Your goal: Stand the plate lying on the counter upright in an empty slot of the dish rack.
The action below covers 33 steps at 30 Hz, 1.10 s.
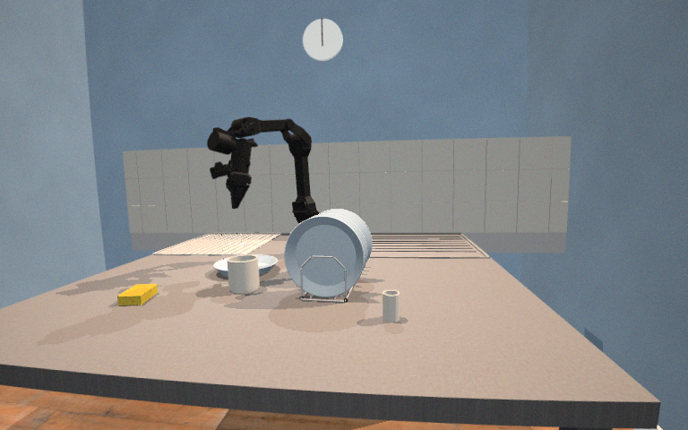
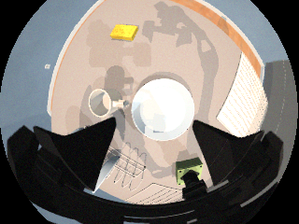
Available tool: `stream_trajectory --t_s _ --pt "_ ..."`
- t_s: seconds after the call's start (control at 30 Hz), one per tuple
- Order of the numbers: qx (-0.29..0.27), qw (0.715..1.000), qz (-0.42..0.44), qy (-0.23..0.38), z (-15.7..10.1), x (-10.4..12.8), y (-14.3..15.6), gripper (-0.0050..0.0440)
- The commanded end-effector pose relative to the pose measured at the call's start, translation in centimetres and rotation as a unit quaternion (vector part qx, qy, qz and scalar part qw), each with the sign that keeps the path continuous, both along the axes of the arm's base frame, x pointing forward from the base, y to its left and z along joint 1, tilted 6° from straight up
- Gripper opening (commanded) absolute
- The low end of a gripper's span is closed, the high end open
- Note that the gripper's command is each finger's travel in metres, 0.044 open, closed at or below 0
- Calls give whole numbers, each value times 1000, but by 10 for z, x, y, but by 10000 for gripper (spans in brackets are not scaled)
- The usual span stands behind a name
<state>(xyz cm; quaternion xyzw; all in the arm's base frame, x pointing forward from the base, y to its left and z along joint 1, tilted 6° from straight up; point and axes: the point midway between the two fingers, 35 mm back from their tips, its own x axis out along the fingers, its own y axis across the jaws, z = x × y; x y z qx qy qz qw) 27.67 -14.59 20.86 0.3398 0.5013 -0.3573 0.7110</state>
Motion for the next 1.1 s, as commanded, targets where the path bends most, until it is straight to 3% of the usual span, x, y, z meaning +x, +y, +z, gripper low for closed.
stream_trajectory --t_s 0.0,0.3,0.7,0.77,1.07 --pt "1 998 56 6 -7 -8 -4 440" --pt "-7 984 176 16 -21 -24 -13 440" --pt "-33 927 374 10 -42 -50 -24 440" --pt "-33 927 374 10 -42 -50 -24 440" --pt "-68 858 509 -7 -58 -69 -29 440"
